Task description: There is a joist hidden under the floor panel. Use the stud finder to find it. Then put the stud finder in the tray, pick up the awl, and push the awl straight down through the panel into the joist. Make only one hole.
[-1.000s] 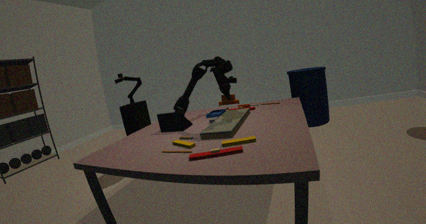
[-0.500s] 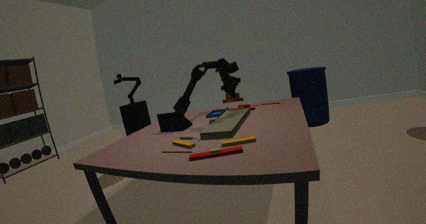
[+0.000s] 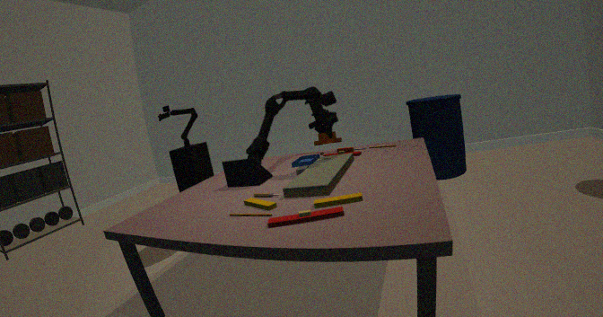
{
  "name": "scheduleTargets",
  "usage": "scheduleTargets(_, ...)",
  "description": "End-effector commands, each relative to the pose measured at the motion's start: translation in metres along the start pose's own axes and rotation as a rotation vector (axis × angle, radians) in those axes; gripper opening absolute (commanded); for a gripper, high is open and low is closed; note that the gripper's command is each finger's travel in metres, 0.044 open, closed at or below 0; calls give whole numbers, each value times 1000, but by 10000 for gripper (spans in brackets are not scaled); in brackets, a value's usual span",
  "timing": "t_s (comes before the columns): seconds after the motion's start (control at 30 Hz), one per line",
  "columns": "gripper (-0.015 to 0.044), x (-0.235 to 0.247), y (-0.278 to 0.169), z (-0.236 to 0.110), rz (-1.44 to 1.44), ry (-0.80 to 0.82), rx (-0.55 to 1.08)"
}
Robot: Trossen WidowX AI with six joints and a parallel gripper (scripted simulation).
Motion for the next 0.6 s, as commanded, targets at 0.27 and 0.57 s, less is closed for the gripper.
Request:
scheduleTargets(0.27,0,85,-1,1,-222,67,-25)
scheduleTargets(0.57,0,142,-15,0,-377,133,-41)
Point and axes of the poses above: the point midway between the two fingers, 35 mm back from their tips, its own z axis out along the fingers, its own x axis across the jaws, y = z × x, the point moved 5 cm from there along -z, back along the fingers, and after that the axes turned 14 degrees about z, right-handed, at the moved point
